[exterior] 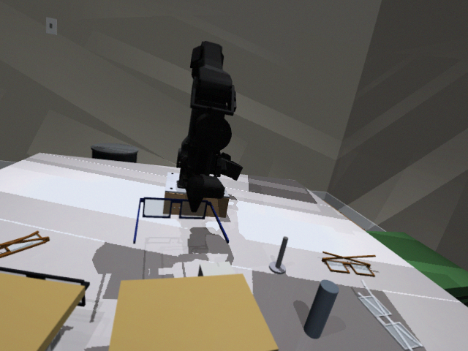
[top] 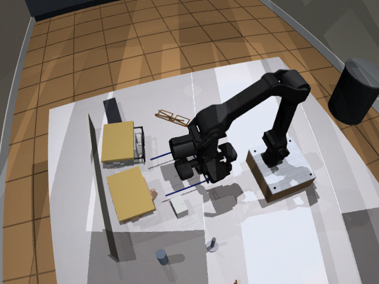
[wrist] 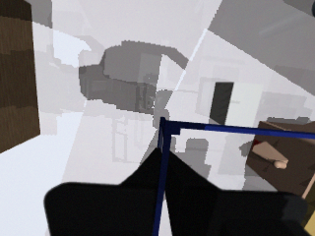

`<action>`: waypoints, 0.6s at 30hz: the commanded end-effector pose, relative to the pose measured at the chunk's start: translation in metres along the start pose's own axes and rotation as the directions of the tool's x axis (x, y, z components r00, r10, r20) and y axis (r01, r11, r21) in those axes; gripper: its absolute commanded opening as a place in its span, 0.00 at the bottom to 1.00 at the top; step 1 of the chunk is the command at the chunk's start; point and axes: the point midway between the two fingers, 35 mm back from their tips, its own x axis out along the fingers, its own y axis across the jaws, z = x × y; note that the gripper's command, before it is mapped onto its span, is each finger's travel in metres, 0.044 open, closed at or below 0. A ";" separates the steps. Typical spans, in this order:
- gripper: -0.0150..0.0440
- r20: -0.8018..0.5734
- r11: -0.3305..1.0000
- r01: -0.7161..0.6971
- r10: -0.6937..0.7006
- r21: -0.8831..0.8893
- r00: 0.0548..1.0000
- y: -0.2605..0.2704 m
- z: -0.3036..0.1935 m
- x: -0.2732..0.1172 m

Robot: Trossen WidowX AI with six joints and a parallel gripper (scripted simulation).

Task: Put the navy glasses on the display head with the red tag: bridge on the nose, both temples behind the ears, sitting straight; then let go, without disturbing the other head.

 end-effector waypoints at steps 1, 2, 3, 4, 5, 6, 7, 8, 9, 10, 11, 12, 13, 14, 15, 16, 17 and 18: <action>0.25 -0.001 1.000 0.000 0.000 0.006 1.000 0.000 0.000 0.005; 0.25 0.002 1.000 0.000 0.000 0.006 1.000 0.000 0.000 0.007; 0.25 0.005 1.000 0.000 0.000 0.006 1.000 0.000 0.000 0.008; 0.25 0.009 1.000 0.000 0.000 0.006 1.000 0.000 0.000 0.009; 0.25 0.012 1.000 0.000 0.000 0.006 1.000 0.000 0.000 0.010; 0.25 0.015 1.000 0.000 0.000 0.006 1.000 0.000 0.000 0.011; 0.25 0.017 1.000 0.000 0.000 0.006 1.000 0.000 0.000 0.012; 0.25 0.019 1.000 0.000 0.000 0.006 1.000 0.000 0.000 0.013; 0.25 0.020 1.000 0.000 0.000 0.006 1.000 0.000 0.000 0.014; 0.25 0.020 1.000 0.000 0.000 0.006 1.000 0.000 0.000 0.015; 0.25 0.020 1.000 0.000 0.000 0.006 1.000 0.000 0.000 0.016; 0.25 0.020 1.000 0.000 0.000 0.006 1.000 0.000 0.000 0.017; 0.25 0.020 1.000 0.000 0.000 0.006 1.000 0.000 0.000 0.018; 0.25 0.020 1.000 0.000 0.000 0.006 1.000 0.000 0.000 0.019; 0.25 0.020 1.000 0.000 0.000 0.006 1.000 0.000 0.000 0.020; 0.25 0.020 1.000 0.000 0.000 0.006 1.000 0.000 0.000 0.022; 0.25 0.020 1.000 0.000 0.000 0.006 1.000 0.000 0.000 0.023; 0.25 0.020 1.000 0.000 0.000 0.006 1.000 0.000 0.000 0.024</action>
